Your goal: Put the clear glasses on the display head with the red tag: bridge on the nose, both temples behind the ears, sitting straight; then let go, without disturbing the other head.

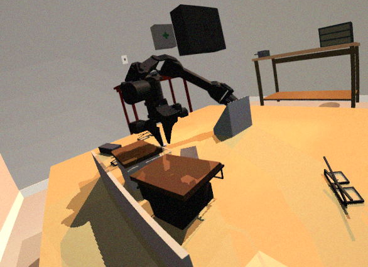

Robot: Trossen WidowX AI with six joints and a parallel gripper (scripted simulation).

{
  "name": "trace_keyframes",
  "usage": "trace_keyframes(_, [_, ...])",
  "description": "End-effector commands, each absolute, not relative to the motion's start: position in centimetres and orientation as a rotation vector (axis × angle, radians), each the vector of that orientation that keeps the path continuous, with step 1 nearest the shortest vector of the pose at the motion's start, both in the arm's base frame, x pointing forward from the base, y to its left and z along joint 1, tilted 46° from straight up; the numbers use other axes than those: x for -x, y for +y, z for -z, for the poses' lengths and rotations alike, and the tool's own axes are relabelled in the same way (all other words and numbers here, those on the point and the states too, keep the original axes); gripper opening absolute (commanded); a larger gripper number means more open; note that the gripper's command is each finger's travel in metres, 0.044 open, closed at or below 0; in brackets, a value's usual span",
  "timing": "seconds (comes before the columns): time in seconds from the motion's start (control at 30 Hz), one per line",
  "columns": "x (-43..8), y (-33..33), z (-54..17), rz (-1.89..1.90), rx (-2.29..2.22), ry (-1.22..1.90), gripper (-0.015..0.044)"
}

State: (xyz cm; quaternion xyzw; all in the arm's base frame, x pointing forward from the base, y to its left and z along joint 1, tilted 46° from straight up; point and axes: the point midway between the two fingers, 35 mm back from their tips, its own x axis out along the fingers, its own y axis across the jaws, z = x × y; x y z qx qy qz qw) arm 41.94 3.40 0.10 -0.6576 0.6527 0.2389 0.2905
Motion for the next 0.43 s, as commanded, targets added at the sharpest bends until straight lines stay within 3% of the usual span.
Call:
trace_keyframes(0.0, [-40.9, 3.4, -0.2, -0.640, 1.742, 1.749, 0.0108])
trace_keyframes(0.4, [-36.3, 4.6, -0.9, -0.643, 1.742, 1.750, 0.0108])
